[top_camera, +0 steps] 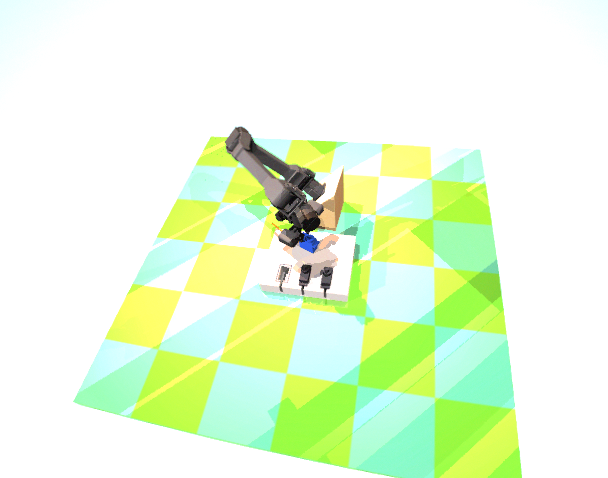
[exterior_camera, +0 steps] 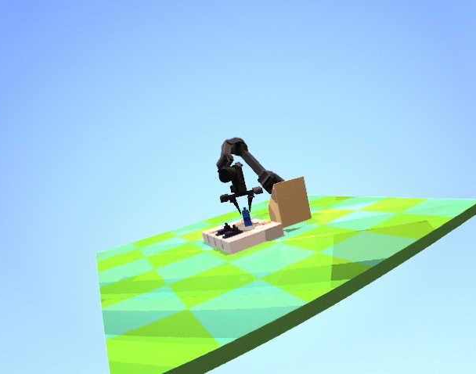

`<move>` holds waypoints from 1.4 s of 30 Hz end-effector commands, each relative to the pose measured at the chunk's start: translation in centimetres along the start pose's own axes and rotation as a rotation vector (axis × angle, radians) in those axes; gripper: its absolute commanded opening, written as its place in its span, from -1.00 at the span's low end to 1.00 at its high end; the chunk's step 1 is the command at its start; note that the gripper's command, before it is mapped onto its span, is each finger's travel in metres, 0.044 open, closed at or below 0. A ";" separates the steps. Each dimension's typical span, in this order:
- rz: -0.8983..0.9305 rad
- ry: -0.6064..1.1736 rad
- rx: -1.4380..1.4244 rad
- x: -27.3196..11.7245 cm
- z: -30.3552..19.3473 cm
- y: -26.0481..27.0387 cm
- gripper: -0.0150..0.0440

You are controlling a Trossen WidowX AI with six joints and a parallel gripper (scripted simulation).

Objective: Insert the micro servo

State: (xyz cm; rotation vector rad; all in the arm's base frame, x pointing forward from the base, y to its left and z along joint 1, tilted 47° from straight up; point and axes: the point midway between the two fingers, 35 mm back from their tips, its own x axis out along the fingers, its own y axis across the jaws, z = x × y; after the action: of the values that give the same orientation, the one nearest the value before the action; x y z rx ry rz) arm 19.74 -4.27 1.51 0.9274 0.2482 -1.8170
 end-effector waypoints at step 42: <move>0.003 -0.001 -0.003 -2.9 -1.4 2.4 -0.49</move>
State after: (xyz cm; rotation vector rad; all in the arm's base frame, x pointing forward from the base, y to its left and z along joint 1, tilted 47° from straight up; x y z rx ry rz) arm 22.46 -2.41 3.02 0.9197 0.2504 -1.8215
